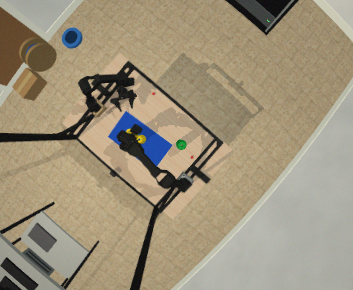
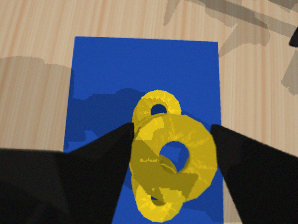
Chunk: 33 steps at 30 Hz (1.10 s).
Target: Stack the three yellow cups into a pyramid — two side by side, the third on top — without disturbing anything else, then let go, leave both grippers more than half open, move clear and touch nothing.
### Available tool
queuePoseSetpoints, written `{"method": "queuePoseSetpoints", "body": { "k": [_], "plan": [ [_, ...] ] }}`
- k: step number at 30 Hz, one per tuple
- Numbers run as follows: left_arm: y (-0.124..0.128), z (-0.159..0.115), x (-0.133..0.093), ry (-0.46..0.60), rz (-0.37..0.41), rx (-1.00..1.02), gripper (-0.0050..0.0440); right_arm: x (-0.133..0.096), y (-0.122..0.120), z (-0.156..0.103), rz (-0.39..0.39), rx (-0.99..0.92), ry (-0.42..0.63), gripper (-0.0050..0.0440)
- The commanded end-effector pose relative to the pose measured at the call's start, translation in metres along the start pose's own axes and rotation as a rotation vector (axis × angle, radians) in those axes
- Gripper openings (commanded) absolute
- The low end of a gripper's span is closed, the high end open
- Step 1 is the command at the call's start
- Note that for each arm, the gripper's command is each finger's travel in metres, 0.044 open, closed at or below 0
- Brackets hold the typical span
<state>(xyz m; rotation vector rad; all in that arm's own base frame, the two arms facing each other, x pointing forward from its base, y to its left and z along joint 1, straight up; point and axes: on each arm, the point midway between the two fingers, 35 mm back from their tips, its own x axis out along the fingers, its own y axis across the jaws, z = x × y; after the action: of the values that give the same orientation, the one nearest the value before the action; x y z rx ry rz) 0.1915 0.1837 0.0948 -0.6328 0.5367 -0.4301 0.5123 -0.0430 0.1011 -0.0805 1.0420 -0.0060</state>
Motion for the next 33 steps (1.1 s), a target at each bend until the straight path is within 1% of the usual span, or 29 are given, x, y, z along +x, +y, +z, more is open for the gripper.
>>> {"method": "queuePoseSetpoints", "body": {
  "k": [1,8,10,25,27,33],
  "plan": [
    [-0.0001,0.0003,-0.0002,-0.001,0.000,0.002,0.0440,-0.0003,-0.0001,0.0002,0.000,0.000,0.000,0.0093],
    [-0.0001,0.0003,-0.0002,-0.001,0.000,0.002,0.0440,-0.0003,-0.0001,0.0002,0.000,0.000,0.000,0.0140],
    [-0.0001,0.0003,-0.0002,-0.001,0.000,0.002,0.0440,-0.0003,-0.0001,0.0002,0.000,0.000,0.000,0.0140],
    [-0.0001,0.0003,-0.0002,-0.001,0.000,0.002,0.0440,-0.0003,-0.0001,0.0002,0.000,0.000,0.000,0.0240],
    [-0.0001,0.0003,-0.0002,-0.001,0.000,0.002,0.0440,-0.0003,-0.0001,0.0002,0.000,0.000,0.000,0.0240],
    [-0.0001,0.0003,-0.0002,-0.001,0.000,0.002,0.0440,-0.0003,-0.0001,0.0002,0.000,0.000,0.000,0.0280]
  ]
}}
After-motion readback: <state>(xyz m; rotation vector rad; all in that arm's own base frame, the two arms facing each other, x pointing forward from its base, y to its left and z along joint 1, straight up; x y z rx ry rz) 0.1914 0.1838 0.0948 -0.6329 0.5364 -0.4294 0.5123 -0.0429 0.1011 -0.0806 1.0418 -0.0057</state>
